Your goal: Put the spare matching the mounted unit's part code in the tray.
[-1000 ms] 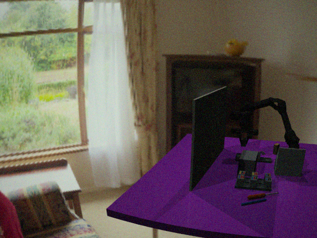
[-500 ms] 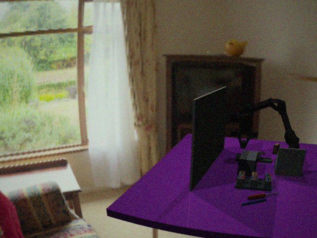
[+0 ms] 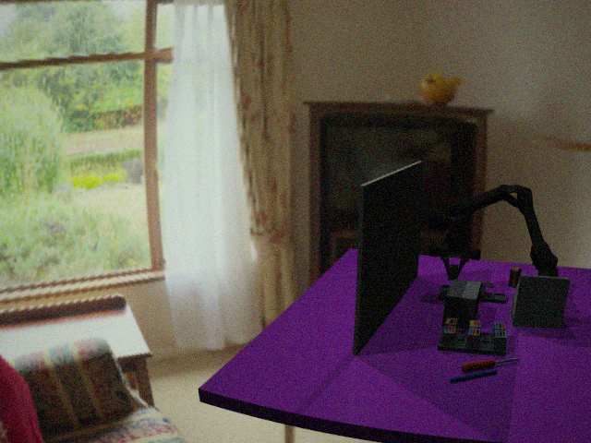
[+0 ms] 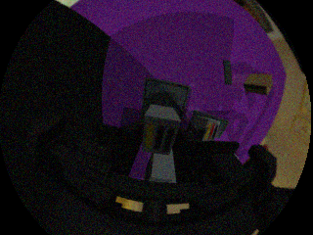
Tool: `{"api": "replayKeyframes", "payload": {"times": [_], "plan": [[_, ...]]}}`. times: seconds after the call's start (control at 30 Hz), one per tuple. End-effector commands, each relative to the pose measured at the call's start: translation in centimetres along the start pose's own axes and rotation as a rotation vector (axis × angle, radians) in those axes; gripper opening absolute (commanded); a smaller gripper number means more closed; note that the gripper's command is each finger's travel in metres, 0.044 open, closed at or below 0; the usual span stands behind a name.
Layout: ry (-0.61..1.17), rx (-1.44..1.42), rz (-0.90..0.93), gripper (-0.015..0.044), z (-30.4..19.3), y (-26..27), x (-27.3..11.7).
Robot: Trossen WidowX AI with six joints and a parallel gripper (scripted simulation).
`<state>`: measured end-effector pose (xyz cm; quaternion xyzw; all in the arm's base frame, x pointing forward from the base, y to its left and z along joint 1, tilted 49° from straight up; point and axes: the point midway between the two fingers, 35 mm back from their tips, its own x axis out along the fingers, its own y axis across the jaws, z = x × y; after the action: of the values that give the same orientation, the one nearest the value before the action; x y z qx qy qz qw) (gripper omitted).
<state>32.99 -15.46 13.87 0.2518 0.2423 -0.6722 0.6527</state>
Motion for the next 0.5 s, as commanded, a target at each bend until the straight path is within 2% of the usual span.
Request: {"api": "replayKeyframes", "payload": {"times": [0.0,0.47], "plan": [[0.004,-0.007,-0.002,0.0000,-0.2,-0.1,0.5],[0.003,-0.007,-0.002,0.0000,-0.2,-0.2,1.8]]}}
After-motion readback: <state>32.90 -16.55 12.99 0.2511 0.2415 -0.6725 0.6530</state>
